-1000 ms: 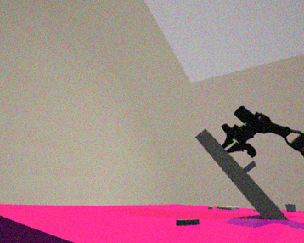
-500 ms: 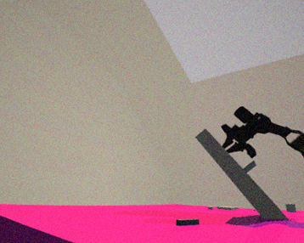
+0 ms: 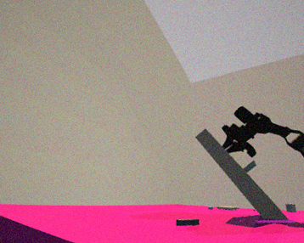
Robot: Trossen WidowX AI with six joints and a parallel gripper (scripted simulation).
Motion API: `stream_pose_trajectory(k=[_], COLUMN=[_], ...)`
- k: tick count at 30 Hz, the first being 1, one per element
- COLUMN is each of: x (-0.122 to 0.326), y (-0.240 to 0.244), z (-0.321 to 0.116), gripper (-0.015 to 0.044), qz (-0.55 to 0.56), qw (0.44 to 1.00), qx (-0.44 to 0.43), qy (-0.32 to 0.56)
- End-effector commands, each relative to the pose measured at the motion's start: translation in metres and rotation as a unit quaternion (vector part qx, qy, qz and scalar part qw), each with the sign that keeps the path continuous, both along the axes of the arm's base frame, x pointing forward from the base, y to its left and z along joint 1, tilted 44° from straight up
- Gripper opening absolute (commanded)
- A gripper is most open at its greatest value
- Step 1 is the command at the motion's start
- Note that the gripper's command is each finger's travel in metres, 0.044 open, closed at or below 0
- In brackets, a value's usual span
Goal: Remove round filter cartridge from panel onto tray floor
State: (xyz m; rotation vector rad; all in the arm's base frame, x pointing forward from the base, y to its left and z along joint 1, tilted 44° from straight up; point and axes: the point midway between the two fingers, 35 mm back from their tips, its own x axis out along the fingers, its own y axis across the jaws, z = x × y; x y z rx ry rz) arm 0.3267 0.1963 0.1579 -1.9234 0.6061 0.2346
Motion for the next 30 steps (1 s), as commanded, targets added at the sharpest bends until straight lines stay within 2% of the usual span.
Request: stream_pose_trajectory(k=[1,15,30], x=[0.0048,0.0059,0.0065], y=[-0.0025,-0.003,-0.0033], z=[-0.0025,-0.0031,-0.0034], gripper=[0.0,0.0,0.0], qz=[-0.036,-0.138,-0.238], qw=[0.997,0.948,0.834], qx=[0.068,0.27,0.469], qy=[-0.021,-0.094,-0.166])
